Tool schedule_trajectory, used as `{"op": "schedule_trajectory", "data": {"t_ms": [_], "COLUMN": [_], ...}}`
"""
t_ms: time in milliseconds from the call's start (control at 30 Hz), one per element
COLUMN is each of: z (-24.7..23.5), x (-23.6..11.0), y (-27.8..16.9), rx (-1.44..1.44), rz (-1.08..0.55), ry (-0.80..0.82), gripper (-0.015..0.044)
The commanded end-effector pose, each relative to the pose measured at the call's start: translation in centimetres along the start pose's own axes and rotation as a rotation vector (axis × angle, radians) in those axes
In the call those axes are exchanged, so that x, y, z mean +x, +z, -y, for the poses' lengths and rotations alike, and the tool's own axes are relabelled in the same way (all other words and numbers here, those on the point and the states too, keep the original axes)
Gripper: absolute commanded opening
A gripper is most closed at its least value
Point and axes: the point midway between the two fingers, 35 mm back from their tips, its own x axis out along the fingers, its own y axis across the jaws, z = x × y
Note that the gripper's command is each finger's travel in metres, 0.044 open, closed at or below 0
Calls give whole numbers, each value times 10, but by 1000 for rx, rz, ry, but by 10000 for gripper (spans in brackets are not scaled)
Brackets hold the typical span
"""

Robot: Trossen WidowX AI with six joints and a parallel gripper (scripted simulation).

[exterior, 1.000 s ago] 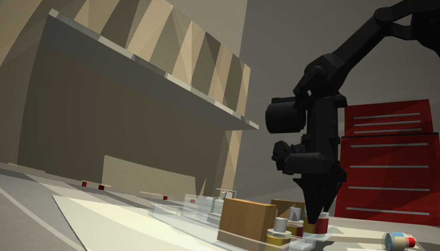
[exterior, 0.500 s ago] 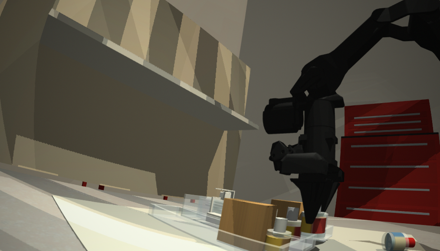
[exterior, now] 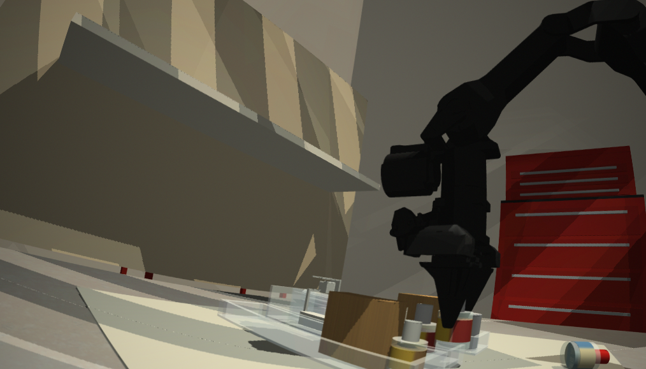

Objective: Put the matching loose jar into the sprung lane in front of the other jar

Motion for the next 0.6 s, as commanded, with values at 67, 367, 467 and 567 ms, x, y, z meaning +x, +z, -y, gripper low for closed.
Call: {"op": "schedule_trajectory", "data": {"t_ms": [67,367,467,567], "z": [0,0,0,1], "x": [-6,-7,-8,-8], "y": [13,16,17,19], "rx": [0,0,0,0], "rz": [36,36,36,36], "ry": [1,1,1,1], "gripper": [0,0,0,0]}}
